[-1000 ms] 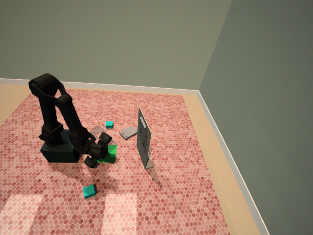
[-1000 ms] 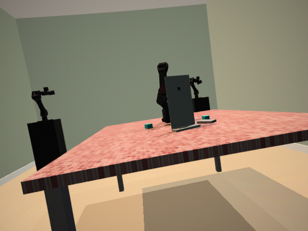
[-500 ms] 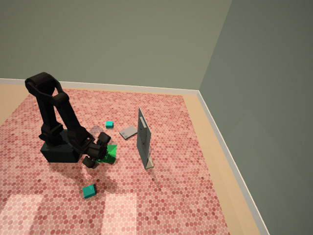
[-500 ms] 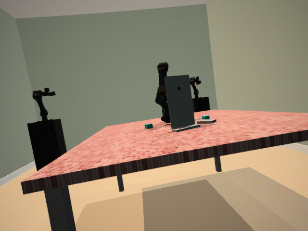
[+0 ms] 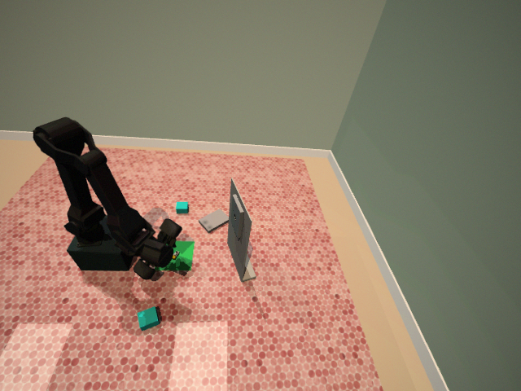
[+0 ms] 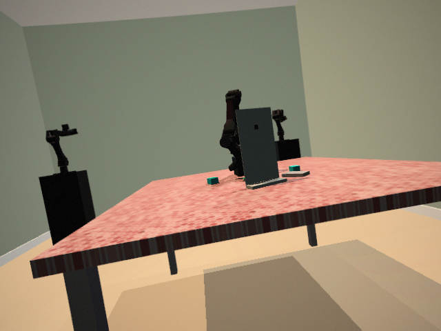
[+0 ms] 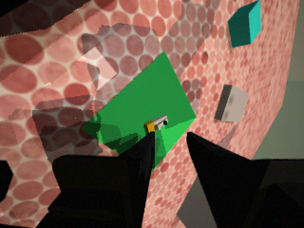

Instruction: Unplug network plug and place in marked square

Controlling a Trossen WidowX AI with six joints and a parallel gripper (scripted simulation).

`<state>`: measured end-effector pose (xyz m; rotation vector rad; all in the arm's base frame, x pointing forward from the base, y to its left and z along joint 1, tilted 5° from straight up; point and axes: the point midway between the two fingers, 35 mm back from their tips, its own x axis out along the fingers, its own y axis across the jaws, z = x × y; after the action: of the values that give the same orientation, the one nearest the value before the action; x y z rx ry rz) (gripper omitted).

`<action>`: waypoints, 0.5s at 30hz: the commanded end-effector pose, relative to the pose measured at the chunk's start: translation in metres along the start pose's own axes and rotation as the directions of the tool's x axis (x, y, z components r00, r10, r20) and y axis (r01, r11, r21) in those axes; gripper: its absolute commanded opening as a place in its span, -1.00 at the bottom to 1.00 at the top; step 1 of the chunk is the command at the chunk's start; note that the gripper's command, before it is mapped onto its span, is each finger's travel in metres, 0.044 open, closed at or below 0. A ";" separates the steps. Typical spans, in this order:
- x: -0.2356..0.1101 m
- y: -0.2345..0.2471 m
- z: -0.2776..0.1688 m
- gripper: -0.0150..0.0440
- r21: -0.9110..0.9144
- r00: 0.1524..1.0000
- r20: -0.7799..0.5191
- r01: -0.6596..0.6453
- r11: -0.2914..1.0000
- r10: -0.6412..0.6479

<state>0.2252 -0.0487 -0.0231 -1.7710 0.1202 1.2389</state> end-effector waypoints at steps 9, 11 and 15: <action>-0.011 -0.007 -0.003 0.04 -0.005 1.000 -0.001 0.003 1.000 -0.003; -0.013 -0.008 -0.004 0.04 -0.005 1.000 -0.001 0.003 1.000 -0.003; -0.017 -0.011 -0.004 0.04 -0.005 1.000 -0.001 0.003 1.000 -0.003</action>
<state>0.2240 -0.0513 -0.0078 -1.7676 0.1208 1.2410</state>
